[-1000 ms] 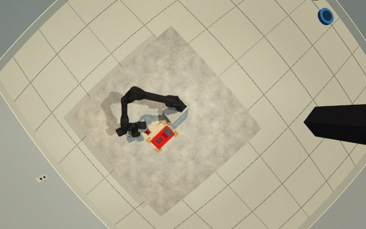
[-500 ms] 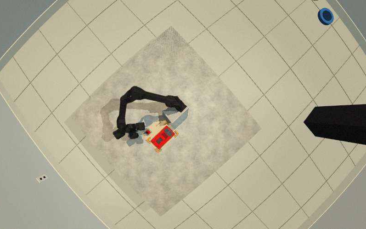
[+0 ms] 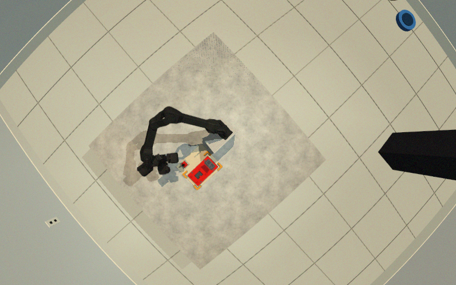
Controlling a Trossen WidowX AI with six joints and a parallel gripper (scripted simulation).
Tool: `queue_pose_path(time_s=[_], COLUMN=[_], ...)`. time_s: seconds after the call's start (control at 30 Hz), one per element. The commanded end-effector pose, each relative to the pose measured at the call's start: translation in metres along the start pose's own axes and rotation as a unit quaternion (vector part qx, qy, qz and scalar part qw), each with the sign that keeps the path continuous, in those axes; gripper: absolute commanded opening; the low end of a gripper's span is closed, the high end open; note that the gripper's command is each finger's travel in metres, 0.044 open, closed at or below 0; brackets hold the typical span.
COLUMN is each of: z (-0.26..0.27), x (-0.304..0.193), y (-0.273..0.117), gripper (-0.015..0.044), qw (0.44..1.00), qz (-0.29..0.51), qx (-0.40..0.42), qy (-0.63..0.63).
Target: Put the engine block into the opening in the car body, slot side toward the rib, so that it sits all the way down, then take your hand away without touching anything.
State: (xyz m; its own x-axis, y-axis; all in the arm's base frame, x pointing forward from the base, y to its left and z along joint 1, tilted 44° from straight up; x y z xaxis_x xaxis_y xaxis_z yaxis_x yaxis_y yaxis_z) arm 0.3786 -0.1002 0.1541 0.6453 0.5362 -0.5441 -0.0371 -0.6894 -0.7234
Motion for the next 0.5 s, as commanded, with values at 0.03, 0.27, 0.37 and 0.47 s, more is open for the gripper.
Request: queue_pose_path(time_s=[0.03, 0.27, 0.37, 0.47], z=[0.000, 0.002, 0.004, 0.009], x=[-0.002, -0.004, 0.000, 0.008], y=[-0.016, -0.034, -0.033, -0.030], gripper=[0.0000, 0.0000, 0.0000, 0.0000], qw=[1.000, 1.000, 1.000, 1.000], qz=[0.002, 0.003, 0.003, 0.002], qx=[-0.002, -0.003, -0.003, -0.002], qy=[0.004, 0.003, 0.012, 0.028])
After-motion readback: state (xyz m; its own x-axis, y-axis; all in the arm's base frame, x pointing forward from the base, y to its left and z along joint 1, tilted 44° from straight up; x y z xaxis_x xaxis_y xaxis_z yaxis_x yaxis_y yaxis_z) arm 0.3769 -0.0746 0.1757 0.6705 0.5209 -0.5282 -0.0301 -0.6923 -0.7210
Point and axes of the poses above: the point midway between the two fingers, 35 mm back from their tips, its own y axis out along the fingers, its own z axis across the jaws, x = y × z, the point moved 8 cm from there along -y, back along the fingers, and after that the axes turned 1 degree about -y, right-handed, at the moved point
